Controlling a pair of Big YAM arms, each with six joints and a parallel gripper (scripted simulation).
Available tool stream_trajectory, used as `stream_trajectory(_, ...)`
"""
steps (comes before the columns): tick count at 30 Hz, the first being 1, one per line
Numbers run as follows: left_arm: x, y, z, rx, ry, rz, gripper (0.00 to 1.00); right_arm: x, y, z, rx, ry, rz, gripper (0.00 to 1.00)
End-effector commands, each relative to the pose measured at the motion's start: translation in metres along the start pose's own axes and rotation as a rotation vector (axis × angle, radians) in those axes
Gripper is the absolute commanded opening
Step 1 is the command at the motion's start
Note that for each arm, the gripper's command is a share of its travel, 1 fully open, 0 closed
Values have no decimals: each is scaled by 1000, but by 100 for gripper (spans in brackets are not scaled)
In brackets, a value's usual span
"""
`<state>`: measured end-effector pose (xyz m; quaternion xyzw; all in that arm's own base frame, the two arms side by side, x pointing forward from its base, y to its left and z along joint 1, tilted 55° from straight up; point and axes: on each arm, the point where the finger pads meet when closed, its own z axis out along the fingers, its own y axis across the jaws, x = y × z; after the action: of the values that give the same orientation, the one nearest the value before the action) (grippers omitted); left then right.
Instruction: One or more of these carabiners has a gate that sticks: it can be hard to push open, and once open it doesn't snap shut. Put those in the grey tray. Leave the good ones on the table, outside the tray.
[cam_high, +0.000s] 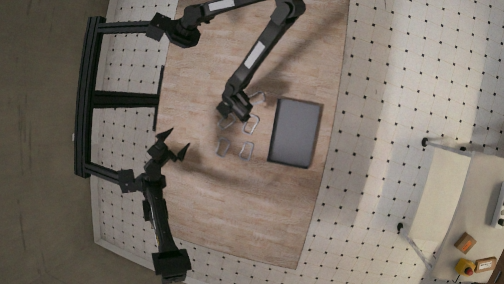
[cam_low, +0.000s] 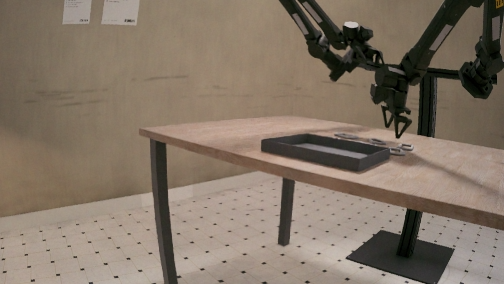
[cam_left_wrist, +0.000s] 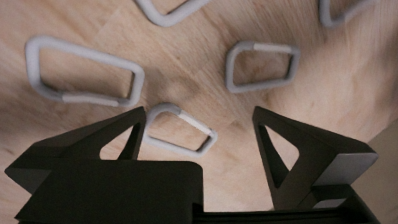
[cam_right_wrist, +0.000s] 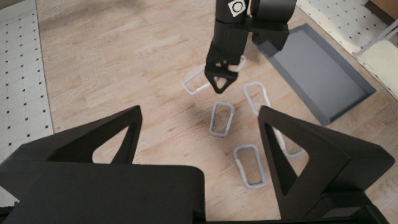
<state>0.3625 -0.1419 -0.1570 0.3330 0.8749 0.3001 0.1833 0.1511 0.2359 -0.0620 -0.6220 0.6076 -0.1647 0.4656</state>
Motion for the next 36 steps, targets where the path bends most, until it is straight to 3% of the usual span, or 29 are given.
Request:
stream_trajectory(1,7,8,-1,29,15,231,100,-4,-1,1,7,-10,13,100)
stream_trajectory(6,12,9,-4,75,24,430,100,-4,-1,1,7,-10,13,100)
stream_trajectory(8,12,9,-4,75,24,430,100,-4,-1,1,7,-10,13,100)
stream_trajectory(23,31,11,-15,239,-12,1073,100,-4,-1,1,7,-10,13,100)
stream_trajectory(26,35,9,-15,253,-11,1119,100,-4,-1,1,7,-10,13,100)
stream_trajectory(36,47,12,-27,363,-112,1542,100,-4,-1,1,7,-10,13,100)
